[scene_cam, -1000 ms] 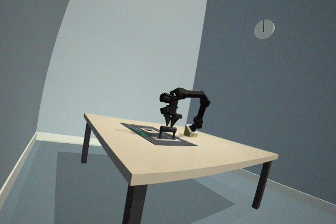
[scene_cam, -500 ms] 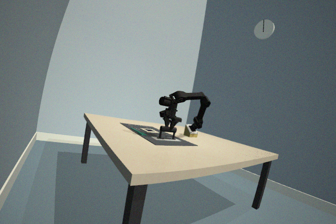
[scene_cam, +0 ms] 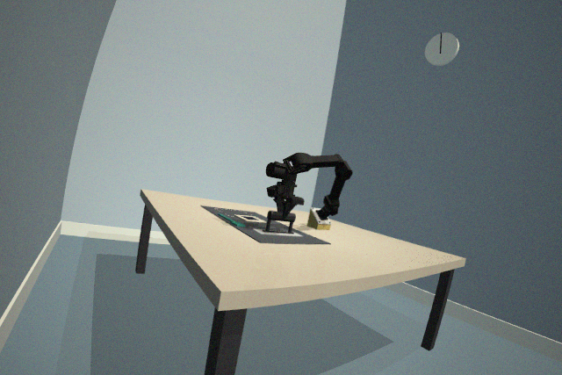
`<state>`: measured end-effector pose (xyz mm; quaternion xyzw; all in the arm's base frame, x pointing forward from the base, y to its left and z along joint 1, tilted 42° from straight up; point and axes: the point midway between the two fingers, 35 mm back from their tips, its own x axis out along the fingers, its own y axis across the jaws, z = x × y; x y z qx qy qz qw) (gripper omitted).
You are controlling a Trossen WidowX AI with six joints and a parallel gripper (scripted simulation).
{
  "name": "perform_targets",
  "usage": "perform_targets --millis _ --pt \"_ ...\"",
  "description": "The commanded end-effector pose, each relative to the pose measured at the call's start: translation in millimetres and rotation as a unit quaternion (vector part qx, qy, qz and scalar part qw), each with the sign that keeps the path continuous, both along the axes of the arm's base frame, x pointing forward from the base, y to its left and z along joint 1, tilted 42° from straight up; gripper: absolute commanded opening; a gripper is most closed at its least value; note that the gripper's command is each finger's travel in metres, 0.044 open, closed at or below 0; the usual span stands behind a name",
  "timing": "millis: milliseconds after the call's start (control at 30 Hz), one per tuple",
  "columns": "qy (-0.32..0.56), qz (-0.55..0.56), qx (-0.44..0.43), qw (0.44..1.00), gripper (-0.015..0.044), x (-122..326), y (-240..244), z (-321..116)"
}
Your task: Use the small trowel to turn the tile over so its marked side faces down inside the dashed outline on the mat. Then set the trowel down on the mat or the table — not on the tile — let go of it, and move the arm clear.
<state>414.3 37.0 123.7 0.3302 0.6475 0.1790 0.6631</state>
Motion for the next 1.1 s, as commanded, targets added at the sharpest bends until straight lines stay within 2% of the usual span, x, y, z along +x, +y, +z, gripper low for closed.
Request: perform_targets --millis 0,367,700,1067 --pt "0.001 0.000 0.000 1.000 0.0130 -0.3 0.4 -0.7" --pt "0.007 -0.007 0.000 1.000 0.0130 -0.3 0.4 -0.7" --pt "0.103 -0.113 0.014 0.988 0.0130 -0.3 0.4 -0.7" --pt "0.207 -0.230 0.029 0.951 0.0130 -0.3 0.3 -0.7"
